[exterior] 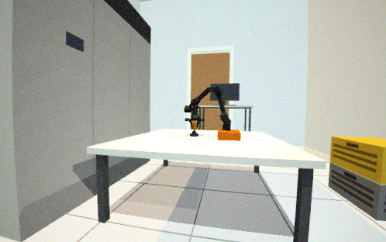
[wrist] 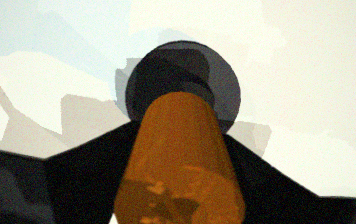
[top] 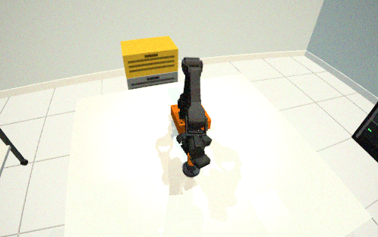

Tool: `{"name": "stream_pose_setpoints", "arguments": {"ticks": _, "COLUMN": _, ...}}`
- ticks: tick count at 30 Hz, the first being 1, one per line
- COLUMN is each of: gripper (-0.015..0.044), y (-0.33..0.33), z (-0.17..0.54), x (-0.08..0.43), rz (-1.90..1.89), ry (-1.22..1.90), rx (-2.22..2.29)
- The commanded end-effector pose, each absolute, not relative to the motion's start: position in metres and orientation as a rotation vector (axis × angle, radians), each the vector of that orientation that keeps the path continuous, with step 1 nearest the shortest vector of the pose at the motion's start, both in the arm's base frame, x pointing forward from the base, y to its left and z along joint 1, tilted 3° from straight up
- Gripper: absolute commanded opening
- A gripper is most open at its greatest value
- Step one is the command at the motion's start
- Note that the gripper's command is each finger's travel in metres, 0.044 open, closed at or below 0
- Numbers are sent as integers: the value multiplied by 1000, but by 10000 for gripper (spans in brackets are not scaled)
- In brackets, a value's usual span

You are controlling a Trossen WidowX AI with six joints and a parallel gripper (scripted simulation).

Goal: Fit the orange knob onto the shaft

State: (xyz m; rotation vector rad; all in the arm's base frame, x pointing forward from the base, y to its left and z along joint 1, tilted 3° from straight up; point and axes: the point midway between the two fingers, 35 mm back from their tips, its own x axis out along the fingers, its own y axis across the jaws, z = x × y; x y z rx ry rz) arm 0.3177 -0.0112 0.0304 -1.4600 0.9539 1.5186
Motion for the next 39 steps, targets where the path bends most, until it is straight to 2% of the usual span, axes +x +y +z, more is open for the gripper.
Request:
{"name": "stream_pose_setpoints", "arguments": {"ticks": 1, "gripper": 0, "y": -12, "z": 30, "x": 320, "rz": 1518, "ry": 950, "rx": -1470}}
{"name": "stream_pose_setpoints", "arguments": {"ticks": 39, "gripper": 0, "y": -12, "z": 30, "x": 321, "rz": 1553, "ry": 917, "rx": -1507}}
